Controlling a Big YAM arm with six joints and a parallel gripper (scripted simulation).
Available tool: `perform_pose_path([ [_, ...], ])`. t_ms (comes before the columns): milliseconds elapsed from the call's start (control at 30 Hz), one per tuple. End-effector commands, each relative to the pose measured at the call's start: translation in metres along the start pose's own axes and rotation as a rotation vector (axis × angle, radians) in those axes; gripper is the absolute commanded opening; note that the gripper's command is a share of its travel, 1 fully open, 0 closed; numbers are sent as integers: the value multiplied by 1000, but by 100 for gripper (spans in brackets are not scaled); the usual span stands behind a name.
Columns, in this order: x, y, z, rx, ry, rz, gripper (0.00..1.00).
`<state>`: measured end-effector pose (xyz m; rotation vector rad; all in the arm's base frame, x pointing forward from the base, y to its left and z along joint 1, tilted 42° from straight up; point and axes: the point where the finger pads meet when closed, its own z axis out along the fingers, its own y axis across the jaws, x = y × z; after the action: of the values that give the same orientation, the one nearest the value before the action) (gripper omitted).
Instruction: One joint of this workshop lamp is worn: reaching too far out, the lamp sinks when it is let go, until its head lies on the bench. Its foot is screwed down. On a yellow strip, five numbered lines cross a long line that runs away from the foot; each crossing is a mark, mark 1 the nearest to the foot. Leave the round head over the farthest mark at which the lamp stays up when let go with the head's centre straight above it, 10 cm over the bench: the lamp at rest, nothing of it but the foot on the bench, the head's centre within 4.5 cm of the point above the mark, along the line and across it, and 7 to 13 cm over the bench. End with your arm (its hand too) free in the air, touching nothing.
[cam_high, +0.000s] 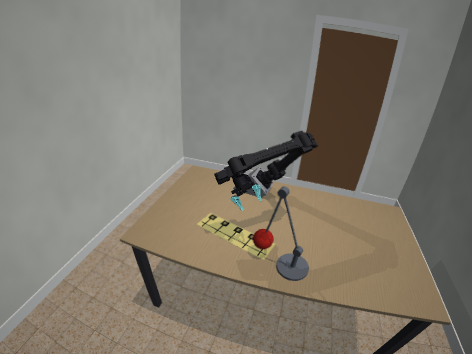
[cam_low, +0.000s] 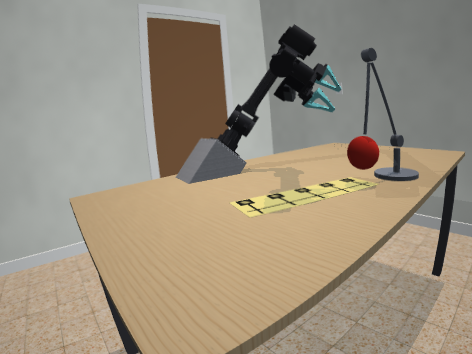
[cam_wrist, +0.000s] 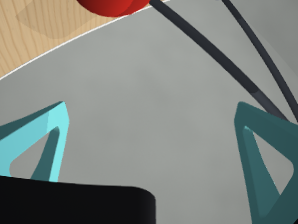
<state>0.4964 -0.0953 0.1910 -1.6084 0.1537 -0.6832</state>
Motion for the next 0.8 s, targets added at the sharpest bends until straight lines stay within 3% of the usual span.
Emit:
perform_pose_path([
  [0,11,-8,-6,-2,3,2,100],
  [433,3,-2,-2,-5,-2,31,100],
  [767,2,-7,11,-24,-32,227,100],
])
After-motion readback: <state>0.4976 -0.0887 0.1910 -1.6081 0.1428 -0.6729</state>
